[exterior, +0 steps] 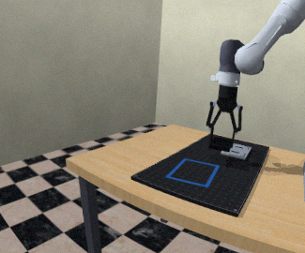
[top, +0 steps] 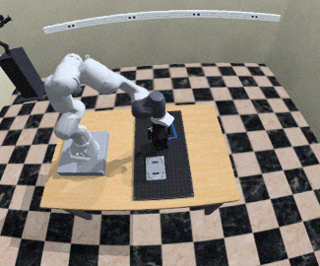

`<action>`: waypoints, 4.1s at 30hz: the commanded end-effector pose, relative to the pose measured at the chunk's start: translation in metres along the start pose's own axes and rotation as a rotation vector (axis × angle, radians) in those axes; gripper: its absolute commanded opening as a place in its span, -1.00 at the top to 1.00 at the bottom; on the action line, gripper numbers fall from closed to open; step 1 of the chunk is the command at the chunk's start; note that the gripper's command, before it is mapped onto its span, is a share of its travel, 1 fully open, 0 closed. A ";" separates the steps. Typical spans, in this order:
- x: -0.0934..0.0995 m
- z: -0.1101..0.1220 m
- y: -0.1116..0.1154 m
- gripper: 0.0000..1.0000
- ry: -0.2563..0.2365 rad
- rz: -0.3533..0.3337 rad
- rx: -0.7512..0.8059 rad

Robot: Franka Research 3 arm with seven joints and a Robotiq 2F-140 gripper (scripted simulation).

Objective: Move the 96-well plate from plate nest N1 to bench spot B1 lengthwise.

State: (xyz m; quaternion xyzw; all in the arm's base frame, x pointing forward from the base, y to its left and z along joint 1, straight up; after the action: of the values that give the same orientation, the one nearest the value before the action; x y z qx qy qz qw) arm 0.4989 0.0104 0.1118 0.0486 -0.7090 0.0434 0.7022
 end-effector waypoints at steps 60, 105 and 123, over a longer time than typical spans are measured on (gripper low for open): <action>-0.007 -0.060 0.147 -0.21 0.003 0.005 -0.044; -0.034 -0.061 0.147 -0.21 0.003 0.005 -0.044; -0.057 -0.063 0.147 -0.21 0.003 0.005 -0.044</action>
State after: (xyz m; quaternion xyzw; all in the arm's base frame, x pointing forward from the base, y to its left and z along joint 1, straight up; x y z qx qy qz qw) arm 0.5393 0.1640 0.0567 0.0335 -0.7051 0.0323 0.7076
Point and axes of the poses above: the point where the finger pads meet when closed, its own x axis back along the fingers, its own z axis across the jaws, y = z × x, the point moved 6 cm from there along x, back along the fingers, and after that the axes turned 3 degrees about -x, right-handed, at the moved point
